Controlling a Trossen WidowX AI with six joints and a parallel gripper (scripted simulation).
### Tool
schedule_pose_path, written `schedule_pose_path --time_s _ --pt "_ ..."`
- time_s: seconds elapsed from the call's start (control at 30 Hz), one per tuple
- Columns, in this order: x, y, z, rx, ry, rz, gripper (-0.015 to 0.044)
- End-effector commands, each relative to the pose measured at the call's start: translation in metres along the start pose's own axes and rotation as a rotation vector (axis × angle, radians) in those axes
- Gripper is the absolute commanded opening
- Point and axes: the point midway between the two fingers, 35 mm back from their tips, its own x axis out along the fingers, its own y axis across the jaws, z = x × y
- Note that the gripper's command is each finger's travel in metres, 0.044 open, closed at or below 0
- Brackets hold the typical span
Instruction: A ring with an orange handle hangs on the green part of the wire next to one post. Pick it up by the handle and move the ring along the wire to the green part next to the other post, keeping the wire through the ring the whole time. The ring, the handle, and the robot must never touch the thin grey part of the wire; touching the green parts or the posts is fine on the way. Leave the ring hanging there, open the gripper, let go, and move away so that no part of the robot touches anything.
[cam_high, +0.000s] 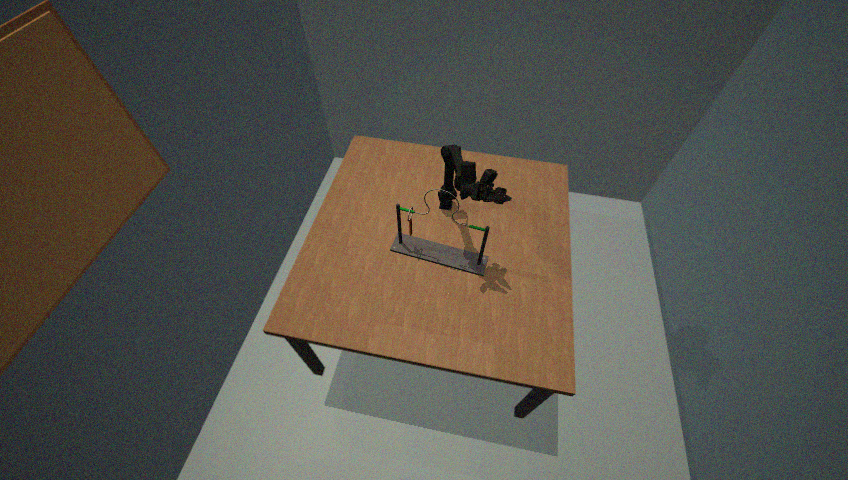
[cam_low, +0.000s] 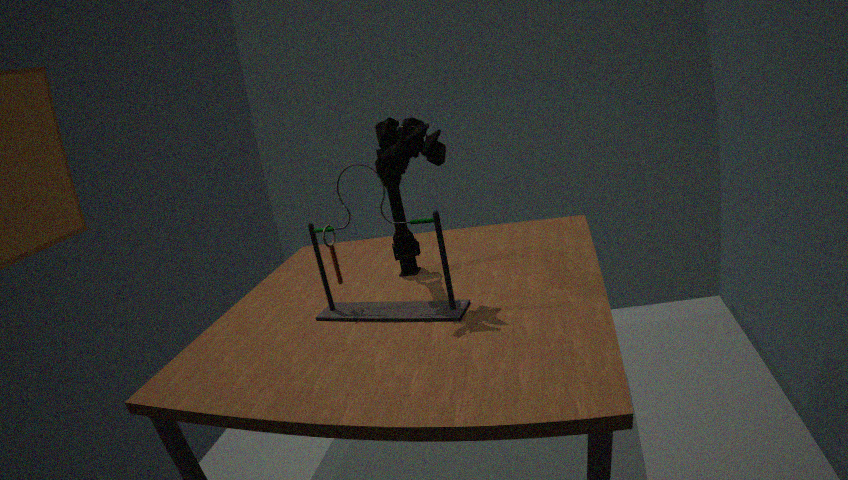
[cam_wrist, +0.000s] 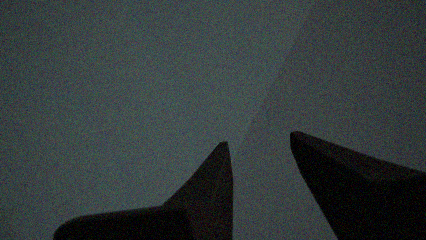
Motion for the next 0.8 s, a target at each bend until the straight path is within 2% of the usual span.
schedule_pose_path --time_s 0.0,0.47,0.77 --pt "-0.021 -0.029 -0.003 0.032 0.058 -0.094 0.0160" --pt "-0.121 -0.130 -0.007 0.100 0.238 -0.509 0.0160" --pt "-0.209 -0.185 -0.002 0.040 0.332 -0.824 0.0160"
